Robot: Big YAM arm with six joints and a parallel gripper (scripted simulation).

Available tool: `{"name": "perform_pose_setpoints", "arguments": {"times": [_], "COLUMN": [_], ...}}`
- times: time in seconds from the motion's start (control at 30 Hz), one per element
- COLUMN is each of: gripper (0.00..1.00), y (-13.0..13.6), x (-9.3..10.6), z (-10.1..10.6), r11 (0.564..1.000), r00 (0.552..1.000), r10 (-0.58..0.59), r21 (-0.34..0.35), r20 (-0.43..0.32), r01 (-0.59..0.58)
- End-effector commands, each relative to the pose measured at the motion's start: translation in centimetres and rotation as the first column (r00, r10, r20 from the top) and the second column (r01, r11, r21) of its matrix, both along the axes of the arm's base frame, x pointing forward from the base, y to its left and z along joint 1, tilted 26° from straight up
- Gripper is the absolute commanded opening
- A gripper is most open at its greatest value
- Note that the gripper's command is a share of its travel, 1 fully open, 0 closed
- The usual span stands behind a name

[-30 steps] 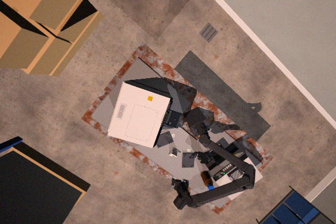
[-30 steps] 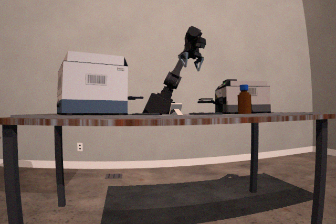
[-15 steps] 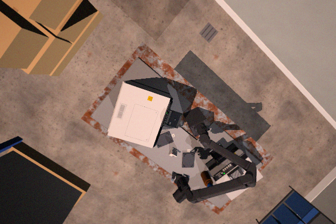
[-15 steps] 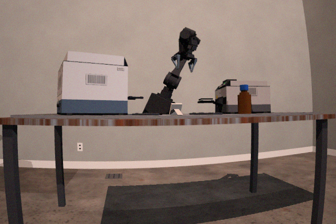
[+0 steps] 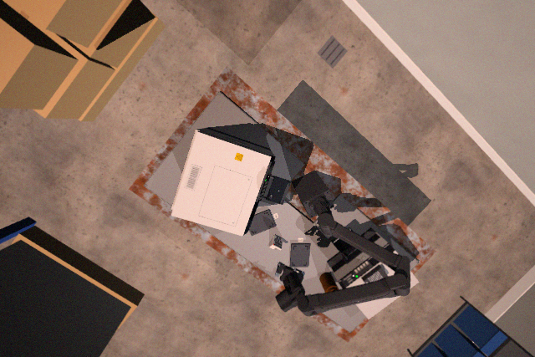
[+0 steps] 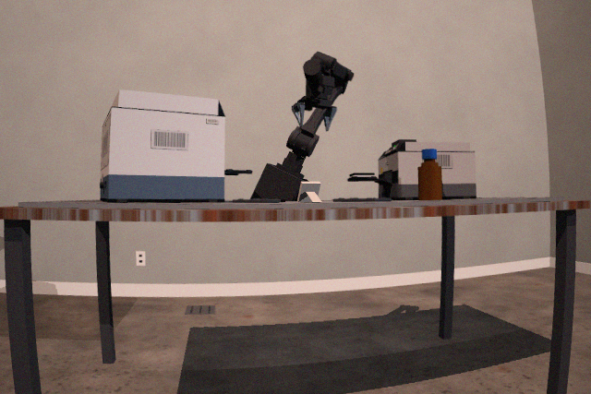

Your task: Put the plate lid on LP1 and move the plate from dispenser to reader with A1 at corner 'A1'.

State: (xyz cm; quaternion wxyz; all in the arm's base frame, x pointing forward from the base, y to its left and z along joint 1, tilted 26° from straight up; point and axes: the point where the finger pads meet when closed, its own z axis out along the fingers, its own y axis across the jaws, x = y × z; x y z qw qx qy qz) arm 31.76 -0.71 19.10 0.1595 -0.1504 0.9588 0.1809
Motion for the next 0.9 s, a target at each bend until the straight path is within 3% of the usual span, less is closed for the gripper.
{"name": "perform_pose_setpoints", "arguments": {"times": [0.0,0.1,0.3,0.43,0.77,0.87], "gripper": [1.0,1.0,1.0,1.0,1.0,1.0], "y": [-0.3,-0.5,-1.6,-1.6,-2.3,-2.2], "x": [-0.4,-1.3,-3.5,-4.8,-7.7,-8.7], "z": [0.6,-0.2,-1.0,-1.8,-3.1,-3.5], "r11": [1.0,0.999,0.999,0.993,0.995,0.984], "r00": [1.0,0.998,0.999,0.985,0.992,0.97], "r10": [-0.022,-0.044,-0.031,-0.109,-0.09,-0.151], "r21": [0.001,0.016,0.009,0.034,0.033,0.067], "r20": [-0.015,-0.038,-0.009,-0.135,-0.092,-0.188], "r01": [0.022,0.045,0.031,0.114,0.093,0.166]}}
